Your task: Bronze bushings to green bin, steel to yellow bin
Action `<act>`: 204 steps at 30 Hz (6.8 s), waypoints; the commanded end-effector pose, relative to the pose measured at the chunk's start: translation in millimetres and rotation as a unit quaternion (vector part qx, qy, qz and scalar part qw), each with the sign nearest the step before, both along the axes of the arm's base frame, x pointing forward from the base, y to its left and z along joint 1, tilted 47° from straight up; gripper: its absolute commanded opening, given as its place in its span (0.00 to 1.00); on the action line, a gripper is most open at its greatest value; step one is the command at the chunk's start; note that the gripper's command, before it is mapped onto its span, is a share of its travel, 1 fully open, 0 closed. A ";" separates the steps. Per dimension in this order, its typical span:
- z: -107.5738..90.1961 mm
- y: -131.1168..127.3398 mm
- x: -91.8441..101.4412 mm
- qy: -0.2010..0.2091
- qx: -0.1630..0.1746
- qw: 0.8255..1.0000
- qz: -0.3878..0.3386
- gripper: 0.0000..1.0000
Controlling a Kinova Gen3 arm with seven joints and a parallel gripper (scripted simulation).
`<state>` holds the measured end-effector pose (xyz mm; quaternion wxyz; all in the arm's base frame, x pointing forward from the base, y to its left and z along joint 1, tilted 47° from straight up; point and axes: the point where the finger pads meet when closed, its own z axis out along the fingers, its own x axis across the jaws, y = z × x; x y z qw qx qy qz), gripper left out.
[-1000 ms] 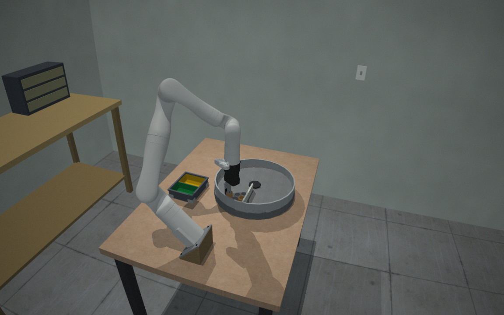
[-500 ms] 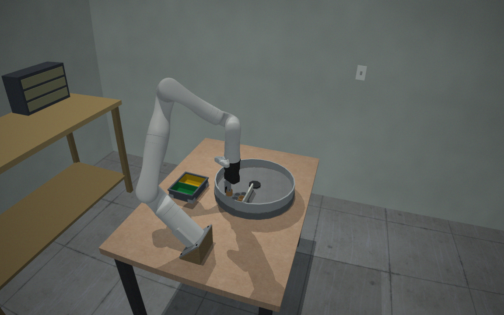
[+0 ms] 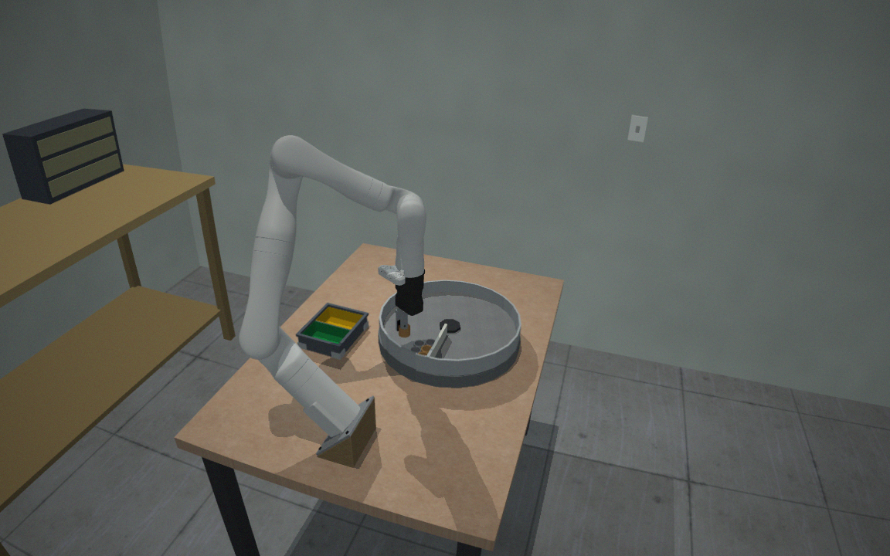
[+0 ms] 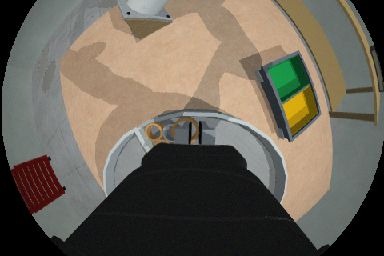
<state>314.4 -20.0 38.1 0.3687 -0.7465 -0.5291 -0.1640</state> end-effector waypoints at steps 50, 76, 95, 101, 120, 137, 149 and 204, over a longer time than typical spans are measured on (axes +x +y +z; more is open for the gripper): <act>178.1 132.7 -16.6 -0.129 0.022 0.985 0.116 0.00; 162.7 148.9 -19.8 -0.129 0.023 0.985 0.116 0.00; 132.0 181.5 -26.1 -0.129 0.023 0.985 0.116 0.00; 116.7 197.8 -29.2 -0.129 0.023 0.985 0.116 0.00; 112.8 202.2 -30.0 -0.129 0.023 0.985 0.115 0.00; 108.0 207.5 -30.9 -0.129 0.023 0.985 0.115 0.00; 102.3 213.6 -32.1 -0.129 0.023 0.985 0.115 0.00; 84.4 232.6 -35.7 -0.129 0.023 0.985 0.115 0.00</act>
